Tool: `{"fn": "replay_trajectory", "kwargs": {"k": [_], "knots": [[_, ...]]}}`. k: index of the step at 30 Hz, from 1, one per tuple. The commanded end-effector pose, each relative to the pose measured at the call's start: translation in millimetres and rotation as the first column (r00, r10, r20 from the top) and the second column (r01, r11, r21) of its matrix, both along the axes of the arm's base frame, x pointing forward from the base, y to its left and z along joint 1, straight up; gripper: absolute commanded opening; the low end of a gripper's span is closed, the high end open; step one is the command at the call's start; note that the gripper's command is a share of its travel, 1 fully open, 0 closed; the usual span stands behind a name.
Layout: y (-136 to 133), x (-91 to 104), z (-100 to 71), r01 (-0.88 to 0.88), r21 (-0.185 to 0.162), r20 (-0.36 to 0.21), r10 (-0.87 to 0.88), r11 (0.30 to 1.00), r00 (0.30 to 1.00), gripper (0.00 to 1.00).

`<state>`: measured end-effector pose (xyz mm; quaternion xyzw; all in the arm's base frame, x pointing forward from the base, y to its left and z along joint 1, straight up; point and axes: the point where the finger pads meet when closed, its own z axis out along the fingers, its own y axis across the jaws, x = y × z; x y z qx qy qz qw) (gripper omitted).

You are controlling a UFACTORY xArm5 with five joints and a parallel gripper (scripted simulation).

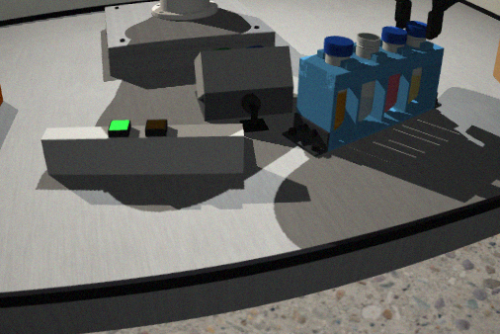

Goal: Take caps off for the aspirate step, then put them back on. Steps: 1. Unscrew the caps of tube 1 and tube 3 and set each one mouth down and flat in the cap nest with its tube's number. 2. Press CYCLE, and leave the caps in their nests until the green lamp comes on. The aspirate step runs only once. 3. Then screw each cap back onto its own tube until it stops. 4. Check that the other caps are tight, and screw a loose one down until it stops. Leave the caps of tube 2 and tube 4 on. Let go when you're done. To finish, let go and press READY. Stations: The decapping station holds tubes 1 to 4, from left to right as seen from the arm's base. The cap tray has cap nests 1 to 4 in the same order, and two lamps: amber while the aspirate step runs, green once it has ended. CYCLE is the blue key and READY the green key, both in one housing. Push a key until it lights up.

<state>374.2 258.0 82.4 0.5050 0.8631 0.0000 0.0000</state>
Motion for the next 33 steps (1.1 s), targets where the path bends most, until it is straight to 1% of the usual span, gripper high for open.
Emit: {"fn": "replay_trajectory", "kwargs": {"k": [1,7,8,22,28,33], "knots": [[0.8,1.3,1.7,-0.210,0.002,0.004,0.210,0.978,0.978,0.46],[0.8,1.3,1.7,-0.210,0.002,0.004,0.210,0.978,0.978,0.46],[0.8,1.3,1.7,-0.210,0.002,0.004,0.210,0.978,0.978,0.00],[0.9,1.3,1.8,-0.210,0.002,0.004,0.210,0.978,0.978,0.00],[0.8,1.3,1.4,-0.012,0.003,0.004,0.012,1.000,1.000,0.00],[0.8,1.3,1.2,0.154,0.003,0.003,-0.154,0.988,0.988,0.00]]}}
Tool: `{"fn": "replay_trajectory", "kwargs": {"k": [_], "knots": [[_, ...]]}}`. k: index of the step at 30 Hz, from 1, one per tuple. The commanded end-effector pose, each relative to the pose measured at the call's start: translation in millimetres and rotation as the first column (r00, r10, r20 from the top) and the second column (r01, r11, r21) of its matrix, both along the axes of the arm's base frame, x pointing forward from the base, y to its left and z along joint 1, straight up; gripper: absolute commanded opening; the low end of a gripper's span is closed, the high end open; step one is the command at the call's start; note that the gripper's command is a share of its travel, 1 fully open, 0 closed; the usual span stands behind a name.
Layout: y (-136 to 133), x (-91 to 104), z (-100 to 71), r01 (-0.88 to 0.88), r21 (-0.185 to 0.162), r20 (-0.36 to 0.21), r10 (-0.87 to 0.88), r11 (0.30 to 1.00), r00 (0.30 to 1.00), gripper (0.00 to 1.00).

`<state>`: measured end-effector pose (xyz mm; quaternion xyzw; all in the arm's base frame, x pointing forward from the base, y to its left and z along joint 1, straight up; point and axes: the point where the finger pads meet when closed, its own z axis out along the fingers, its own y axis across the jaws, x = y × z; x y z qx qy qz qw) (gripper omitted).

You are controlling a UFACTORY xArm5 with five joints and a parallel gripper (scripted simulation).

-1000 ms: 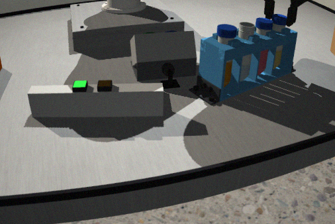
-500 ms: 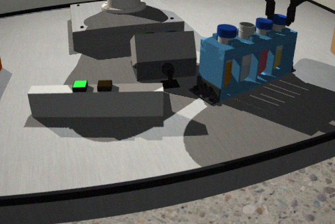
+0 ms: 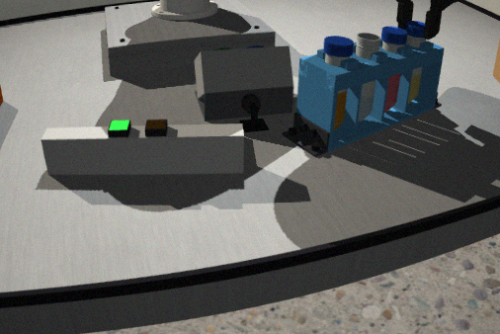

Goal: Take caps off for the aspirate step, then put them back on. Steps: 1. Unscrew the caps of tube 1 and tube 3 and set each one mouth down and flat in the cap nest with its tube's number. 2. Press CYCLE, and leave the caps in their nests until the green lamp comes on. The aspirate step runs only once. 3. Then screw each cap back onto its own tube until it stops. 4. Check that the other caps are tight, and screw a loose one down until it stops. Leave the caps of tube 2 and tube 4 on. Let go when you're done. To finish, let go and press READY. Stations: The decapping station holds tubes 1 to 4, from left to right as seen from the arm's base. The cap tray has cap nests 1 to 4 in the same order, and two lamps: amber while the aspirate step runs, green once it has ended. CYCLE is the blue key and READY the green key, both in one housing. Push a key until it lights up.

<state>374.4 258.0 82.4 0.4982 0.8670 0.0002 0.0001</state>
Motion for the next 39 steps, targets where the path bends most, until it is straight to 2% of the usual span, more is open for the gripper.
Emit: {"fn": "replay_trajectory", "kwargs": {"k": [1,3,7,15,23,24,34,35,37,39], "knots": [[0.8,1.2,1.1,0.203,0.003,0.003,-0.203,0.979,0.979,0.00],[0.8,1.2,1.1,0.203,0.003,0.003,-0.203,0.979,0.979,0.00],[0.8,1.2,0.9,0.331,0.004,0.002,-0.331,0.944,0.944,0.00],[0.8,1.2,0.5,0.556,0.004,0.001,-0.556,0.831,0.831,0.00],[0.8,1.2,0.5,0.556,0.004,0.001,-0.556,0.831,0.831,0.00],[0.7,1.2,0.5,0.556,0.004,0.001,-0.556,0.831,0.831,0.46],[0.8,1.2,0.5,0.556,0.004,0.001,-0.556,0.831,0.831,0.46],[0.8,1.1,1.0,0.522,0.004,0.001,-0.522,0.853,0.853,0.46],[0.8,1.1,1.0,0.522,0.004,0.001,-0.522,0.853,0.853,0.46],[0.8,1.1,1.5,0.452,0.004,0.002,-0.452,0.892,0.892,0.46]]}}
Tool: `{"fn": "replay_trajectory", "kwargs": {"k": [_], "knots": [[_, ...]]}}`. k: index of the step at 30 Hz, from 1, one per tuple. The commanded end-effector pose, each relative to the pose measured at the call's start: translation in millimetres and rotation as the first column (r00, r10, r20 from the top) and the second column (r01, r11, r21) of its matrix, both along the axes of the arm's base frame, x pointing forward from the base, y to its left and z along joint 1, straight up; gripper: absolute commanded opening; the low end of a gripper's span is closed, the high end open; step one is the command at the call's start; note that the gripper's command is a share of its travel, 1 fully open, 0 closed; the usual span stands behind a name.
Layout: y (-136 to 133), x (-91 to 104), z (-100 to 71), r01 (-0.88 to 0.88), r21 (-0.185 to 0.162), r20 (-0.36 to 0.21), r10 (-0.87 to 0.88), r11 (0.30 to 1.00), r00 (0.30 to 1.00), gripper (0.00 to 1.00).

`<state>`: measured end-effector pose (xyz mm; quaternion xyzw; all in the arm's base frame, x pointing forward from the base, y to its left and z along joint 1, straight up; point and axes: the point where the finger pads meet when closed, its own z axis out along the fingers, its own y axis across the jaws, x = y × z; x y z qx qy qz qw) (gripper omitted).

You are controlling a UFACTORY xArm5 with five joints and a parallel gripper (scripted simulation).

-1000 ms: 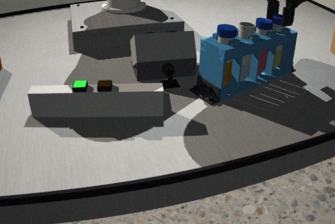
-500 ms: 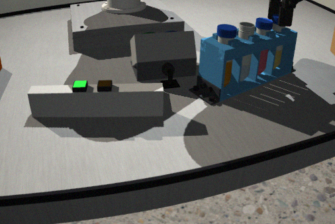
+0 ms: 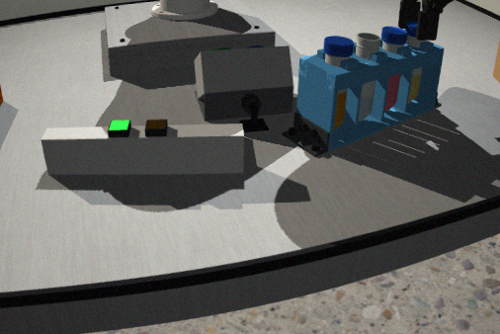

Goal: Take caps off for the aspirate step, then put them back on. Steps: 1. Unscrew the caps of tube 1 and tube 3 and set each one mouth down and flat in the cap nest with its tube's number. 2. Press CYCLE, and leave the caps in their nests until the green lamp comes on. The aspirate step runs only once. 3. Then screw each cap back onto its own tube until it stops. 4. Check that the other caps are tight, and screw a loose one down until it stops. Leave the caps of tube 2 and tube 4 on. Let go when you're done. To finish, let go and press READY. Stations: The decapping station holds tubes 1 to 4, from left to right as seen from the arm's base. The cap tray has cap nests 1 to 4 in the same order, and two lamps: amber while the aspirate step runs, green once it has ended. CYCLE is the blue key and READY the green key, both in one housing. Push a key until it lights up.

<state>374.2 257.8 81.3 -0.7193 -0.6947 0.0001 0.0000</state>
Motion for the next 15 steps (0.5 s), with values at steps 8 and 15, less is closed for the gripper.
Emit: {"fn": "replay_trajectory", "kwargs": {"k": [8,15], "knots": [[1.0,1.3,2.6,-0.401,0.001,0.005,0.401,0.916,0.916,0.46],[1.0,1.3,2.6,-0.575,0.000,0.005,0.575,0.818,0.818,0.46]]}}
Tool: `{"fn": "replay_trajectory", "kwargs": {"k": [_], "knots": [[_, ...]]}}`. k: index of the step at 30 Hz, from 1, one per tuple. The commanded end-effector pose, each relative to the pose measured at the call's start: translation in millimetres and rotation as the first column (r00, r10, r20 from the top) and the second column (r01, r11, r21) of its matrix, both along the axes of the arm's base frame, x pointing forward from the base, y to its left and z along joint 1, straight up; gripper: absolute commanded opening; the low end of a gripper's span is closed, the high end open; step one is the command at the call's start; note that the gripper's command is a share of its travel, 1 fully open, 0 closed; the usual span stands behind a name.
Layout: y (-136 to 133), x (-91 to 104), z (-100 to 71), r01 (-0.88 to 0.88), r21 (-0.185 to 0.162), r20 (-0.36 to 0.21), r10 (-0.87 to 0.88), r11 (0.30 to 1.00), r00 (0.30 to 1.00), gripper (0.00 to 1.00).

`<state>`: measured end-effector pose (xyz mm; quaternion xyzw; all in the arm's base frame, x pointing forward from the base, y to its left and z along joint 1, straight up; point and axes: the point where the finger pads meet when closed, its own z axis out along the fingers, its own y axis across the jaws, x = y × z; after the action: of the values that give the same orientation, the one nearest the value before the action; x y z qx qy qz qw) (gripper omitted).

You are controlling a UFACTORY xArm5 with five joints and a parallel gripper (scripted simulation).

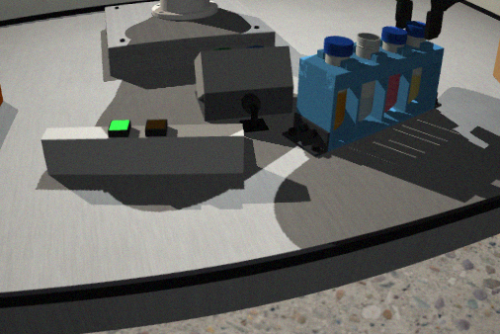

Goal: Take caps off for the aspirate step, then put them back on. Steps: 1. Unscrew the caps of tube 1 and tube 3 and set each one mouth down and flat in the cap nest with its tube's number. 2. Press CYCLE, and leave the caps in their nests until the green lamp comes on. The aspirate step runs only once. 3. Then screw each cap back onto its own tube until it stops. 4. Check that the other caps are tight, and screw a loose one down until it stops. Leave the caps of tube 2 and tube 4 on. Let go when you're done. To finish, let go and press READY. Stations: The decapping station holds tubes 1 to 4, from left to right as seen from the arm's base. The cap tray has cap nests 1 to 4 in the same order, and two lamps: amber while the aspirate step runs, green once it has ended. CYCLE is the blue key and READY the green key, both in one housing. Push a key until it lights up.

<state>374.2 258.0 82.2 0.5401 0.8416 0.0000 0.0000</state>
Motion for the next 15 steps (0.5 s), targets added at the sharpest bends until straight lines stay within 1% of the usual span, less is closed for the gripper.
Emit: {"fn": "replay_trajectory", "kwargs": {"k": [1,6,12,13,15], "knots": [[0.9,1.3,1.7,-0.188,0.002,0.004,0.188,0.982,0.982,0.46],[0.8,1.3,1.7,-0.379,0.001,0.004,0.379,0.925,0.925,0.46],[0.8,1.3,1.7,-0.588,0.000,0.005,0.588,0.809,0.809,0.46],[0.8,1.3,1.7,-0.620,0.000,0.005,0.620,0.785,0.785,0.46],[0.9,1.3,1.7,-0.634,0.000,0.005,0.634,0.773,0.773,0.46]]}}
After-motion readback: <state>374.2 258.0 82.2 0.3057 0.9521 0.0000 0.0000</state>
